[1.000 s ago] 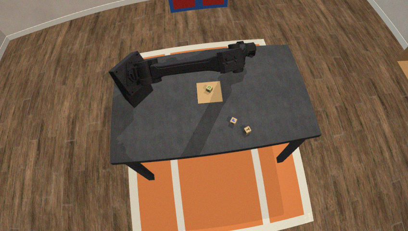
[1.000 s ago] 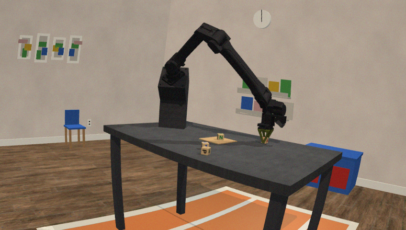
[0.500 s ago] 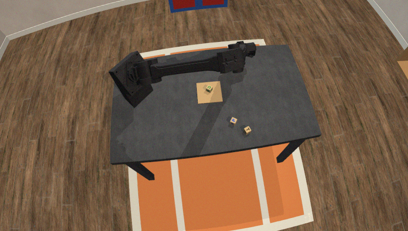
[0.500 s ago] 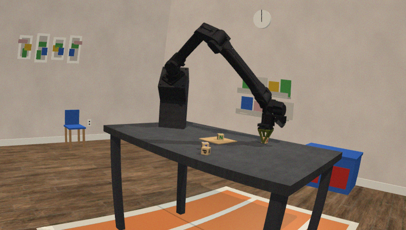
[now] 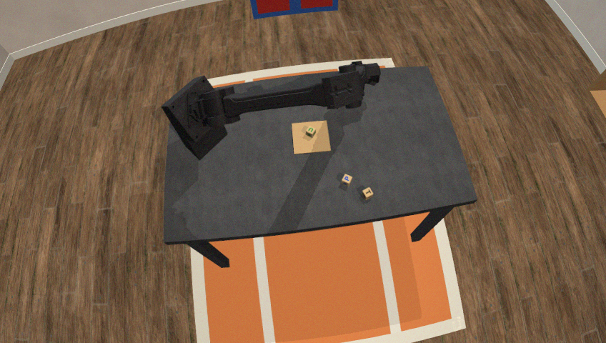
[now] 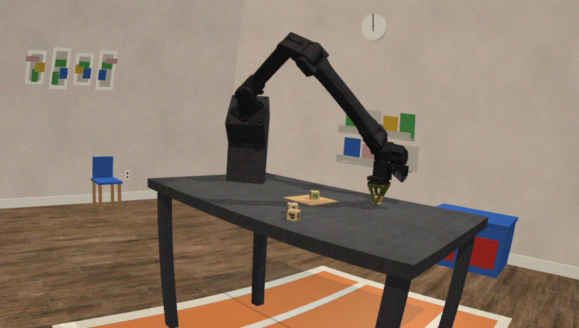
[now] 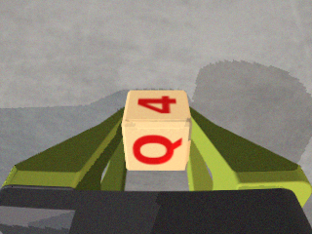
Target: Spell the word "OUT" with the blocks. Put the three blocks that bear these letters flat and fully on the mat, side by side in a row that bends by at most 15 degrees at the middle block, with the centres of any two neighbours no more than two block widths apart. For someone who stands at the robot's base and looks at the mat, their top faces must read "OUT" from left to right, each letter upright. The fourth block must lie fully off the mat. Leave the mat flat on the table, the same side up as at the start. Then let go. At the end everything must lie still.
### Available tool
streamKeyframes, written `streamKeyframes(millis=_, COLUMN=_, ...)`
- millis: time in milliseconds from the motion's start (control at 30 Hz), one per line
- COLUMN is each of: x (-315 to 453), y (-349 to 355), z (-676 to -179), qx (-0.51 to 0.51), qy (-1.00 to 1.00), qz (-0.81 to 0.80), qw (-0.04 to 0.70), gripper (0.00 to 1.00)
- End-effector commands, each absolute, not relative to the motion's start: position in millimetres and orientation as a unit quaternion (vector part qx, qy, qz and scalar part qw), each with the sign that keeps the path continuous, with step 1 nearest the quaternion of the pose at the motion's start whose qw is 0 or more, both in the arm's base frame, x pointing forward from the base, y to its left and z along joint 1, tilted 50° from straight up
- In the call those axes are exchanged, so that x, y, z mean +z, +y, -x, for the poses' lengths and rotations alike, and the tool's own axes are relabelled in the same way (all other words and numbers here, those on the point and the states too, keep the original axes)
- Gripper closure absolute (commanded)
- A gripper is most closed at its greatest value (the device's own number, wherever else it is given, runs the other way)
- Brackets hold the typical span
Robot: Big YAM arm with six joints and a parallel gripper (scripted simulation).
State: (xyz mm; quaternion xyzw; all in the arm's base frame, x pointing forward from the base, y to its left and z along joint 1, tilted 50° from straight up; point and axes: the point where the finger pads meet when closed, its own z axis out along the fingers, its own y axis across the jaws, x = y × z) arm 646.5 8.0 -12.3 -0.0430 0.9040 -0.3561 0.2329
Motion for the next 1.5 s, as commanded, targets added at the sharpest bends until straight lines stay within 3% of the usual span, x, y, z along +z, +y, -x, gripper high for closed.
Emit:
streamKeyframes(millis=0, x=-15.0, y=16.1, z=-651.9, qx=-0.355, qy=0.902, qz=0.051, qw=0.239, gripper=0.75)
streamKeyframes(millis=1467, x=-20.0, y=23.5, z=-646.1, qx=-0.355, qy=0.903, qz=0.061, qw=0.236, gripper=0.75)
